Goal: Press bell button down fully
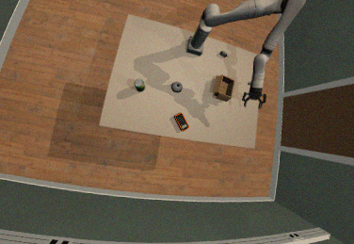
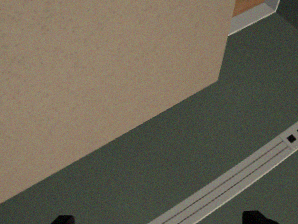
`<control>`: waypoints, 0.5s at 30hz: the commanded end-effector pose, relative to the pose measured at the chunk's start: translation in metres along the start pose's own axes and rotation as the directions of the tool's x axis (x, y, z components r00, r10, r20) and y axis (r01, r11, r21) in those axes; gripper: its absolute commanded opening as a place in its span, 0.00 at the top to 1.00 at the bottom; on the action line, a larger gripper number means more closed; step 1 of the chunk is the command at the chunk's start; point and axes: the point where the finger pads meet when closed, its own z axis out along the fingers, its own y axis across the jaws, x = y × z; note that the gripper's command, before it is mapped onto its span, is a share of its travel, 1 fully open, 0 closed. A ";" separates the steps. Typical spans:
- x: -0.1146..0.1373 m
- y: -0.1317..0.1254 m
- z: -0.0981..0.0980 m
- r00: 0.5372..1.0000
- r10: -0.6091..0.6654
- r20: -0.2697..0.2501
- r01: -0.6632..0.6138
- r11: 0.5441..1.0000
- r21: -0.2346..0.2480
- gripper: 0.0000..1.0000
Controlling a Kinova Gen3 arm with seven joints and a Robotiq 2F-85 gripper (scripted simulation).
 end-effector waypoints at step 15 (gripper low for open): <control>-0.010 -0.025 -0.008 0.999 -0.003 -0.045 0.004 0.999 0.036 0.00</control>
